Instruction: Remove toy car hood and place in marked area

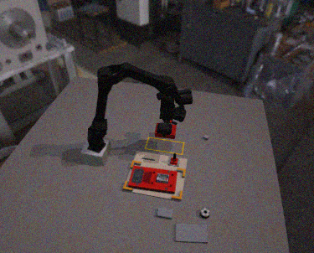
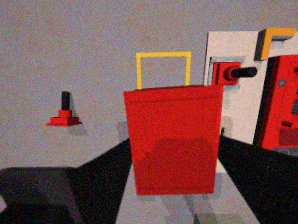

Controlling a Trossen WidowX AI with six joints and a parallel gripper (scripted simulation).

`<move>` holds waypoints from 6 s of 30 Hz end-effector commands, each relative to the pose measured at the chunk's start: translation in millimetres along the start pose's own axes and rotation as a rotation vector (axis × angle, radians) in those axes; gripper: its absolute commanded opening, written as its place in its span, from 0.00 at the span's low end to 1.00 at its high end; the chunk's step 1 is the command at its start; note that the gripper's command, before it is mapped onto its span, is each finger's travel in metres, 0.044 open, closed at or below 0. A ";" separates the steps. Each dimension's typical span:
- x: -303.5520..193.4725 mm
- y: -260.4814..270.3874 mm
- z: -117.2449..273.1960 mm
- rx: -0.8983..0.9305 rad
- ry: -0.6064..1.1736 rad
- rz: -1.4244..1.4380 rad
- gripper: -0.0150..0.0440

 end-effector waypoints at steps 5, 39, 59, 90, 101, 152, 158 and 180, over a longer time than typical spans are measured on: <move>0.0 1.1 -0.8 -0.001 -0.011 -0.010 0.25; 2.0 1.5 -30.9 -0.001 -0.011 -0.010 0.25; 1.7 1.3 -48.5 -0.001 -0.011 -0.010 0.25; -0.7 0.4 -73.9 -0.001 -0.011 -0.010 0.25; -0.6 0.4 -77.6 -0.001 -0.011 -0.010 0.25; -0.6 0.8 -91.7 0.003 -0.011 -0.005 1.00; 1.5 1.9 -49.5 -0.001 -0.010 -0.005 1.00; -0.8 1.6 -19.6 -0.005 -0.008 -0.005 1.00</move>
Point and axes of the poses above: the point midway between the two fingers, 35 mm back from their tips, its own z axis back along the fingers, its own y axis across the jaws, x = y × z, the point moved 1 cm from there along z, back along the fingers, and after that the axes turned 4 degrees about z, right-handed, at the moved point
